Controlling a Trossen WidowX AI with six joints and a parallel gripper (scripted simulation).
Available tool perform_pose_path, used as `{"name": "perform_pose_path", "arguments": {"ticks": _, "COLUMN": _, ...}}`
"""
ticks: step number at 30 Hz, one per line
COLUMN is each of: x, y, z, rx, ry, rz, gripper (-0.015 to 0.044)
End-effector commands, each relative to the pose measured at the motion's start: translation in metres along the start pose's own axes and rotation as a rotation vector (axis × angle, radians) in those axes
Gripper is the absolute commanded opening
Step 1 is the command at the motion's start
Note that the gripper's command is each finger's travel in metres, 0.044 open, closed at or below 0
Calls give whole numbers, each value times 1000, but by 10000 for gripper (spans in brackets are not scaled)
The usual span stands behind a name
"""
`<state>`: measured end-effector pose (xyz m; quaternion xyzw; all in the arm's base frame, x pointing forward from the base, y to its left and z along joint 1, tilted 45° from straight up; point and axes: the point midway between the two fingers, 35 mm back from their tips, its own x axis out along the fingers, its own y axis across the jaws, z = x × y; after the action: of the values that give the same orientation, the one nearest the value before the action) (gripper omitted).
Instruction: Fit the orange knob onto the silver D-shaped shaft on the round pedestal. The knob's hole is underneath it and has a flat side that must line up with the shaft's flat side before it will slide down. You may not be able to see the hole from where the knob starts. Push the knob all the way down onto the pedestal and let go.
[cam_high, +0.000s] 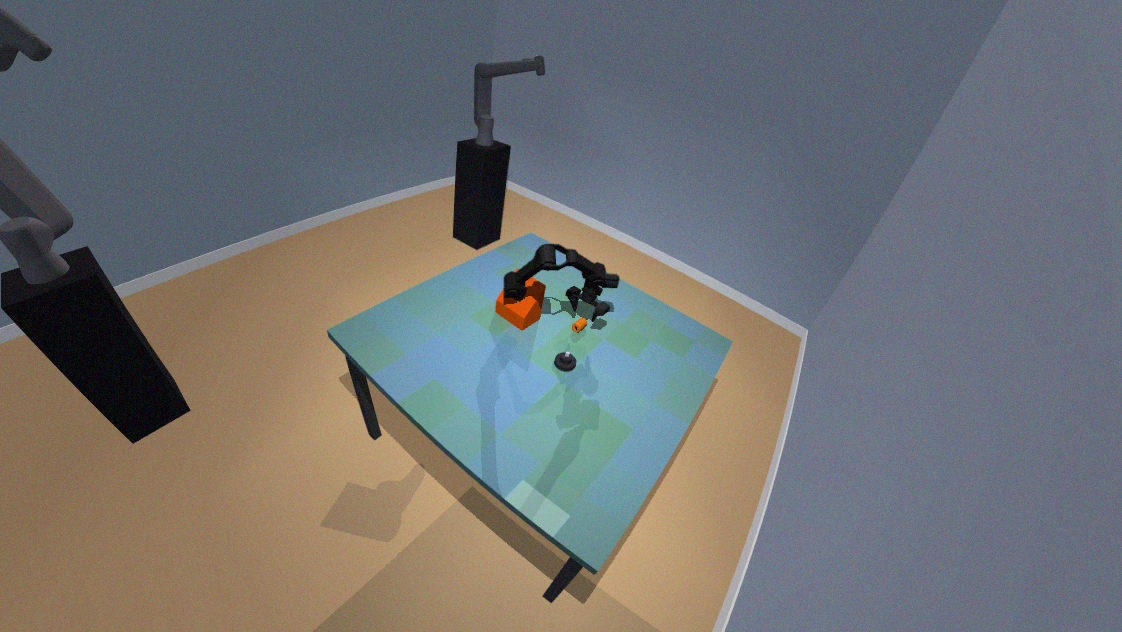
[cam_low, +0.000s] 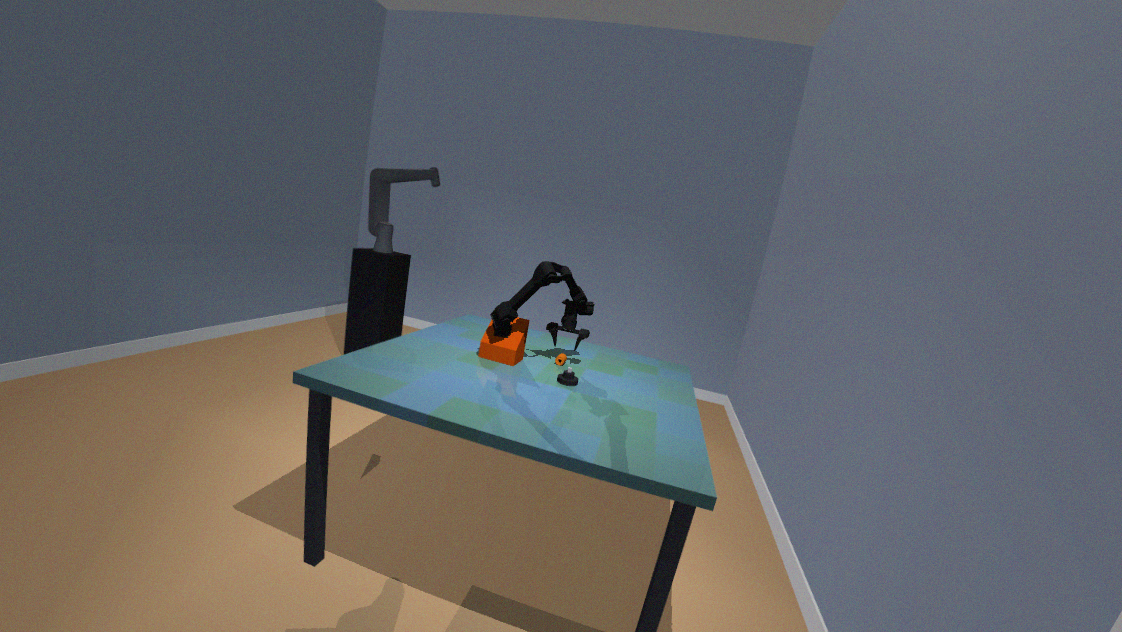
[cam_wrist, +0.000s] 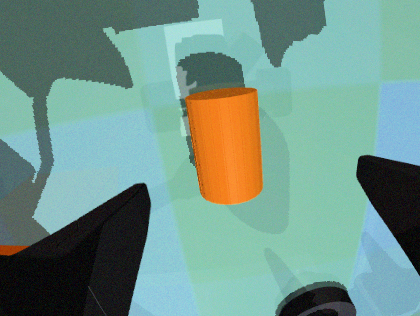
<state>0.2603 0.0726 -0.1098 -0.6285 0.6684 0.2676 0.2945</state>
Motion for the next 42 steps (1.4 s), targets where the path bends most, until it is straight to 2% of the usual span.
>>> {"name": "perform_pose_path", "arguments": {"ticks": 1, "x": -2, "y": 4, "z": -1, "rx": 1, "ry": 6, "rz": 18, "gripper": 440}}
{"name": "perform_pose_path", "arguments": {"ticks": 6, "x": -2, "y": 4, "z": -1, "rx": 0, "ry": 13, "rz": 19, "gripper": 440}}
{"name": "perform_pose_path", "arguments": {"ticks": 12, "x": -8, "y": 6, "z": 15, "rx": -5, "ry": 181, "rz": 15, "gripper": 440}}
{"name": "perform_pose_path", "arguments": {"ticks": 18, "x": -6, "y": 6, "z": 15, "rx": -5, "ry": 181, "rz": 15, "gripper": 440}}
{"name": "perform_pose_path", "arguments": {"ticks": 22, "x": 16, "y": 6, "z": 14, "rx": -5, "ry": 182, "rz": 14, "gripper": 440}}
{"name": "perform_pose_path", "arguments": {"ticks": 42, "x": 40, "y": 6, "z": 14, "rx": -5, "ry": 183, "rz": 14, "gripper": 440}}
